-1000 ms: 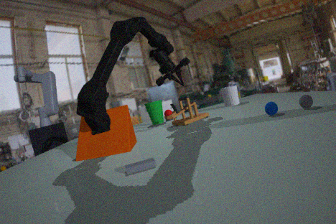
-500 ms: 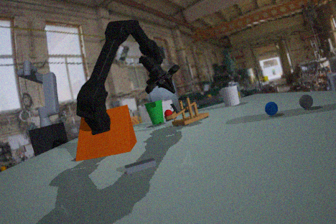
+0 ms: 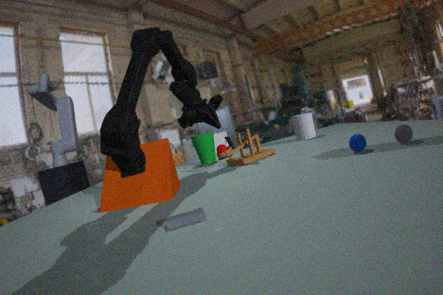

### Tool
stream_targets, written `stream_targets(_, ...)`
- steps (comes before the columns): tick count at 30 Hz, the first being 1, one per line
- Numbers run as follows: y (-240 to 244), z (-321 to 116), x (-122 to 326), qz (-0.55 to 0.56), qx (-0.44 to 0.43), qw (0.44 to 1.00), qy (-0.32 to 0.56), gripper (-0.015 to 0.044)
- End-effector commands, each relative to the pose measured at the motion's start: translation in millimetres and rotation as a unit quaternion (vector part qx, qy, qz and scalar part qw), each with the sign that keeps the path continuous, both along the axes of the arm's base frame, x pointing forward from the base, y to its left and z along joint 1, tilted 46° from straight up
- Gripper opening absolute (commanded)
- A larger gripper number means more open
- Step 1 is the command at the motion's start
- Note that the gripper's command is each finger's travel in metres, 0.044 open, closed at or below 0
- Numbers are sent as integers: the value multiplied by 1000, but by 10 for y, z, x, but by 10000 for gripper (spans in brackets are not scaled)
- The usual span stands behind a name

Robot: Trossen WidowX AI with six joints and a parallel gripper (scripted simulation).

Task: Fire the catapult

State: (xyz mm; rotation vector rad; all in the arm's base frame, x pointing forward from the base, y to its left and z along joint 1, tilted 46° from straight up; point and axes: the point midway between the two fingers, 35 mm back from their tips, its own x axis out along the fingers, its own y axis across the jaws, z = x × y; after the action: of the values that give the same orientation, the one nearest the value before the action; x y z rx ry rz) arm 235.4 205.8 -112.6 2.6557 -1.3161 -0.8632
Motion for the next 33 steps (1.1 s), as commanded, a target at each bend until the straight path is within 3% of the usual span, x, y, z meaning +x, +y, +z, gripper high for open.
stream_targets(1,-76,62,-112,36,-55,997,27,0)
stream_targets(11,-209,206,-307,108,-170,976,85,0)
stream_targets(33,-346,34,-304,109,-172,975,86,0)
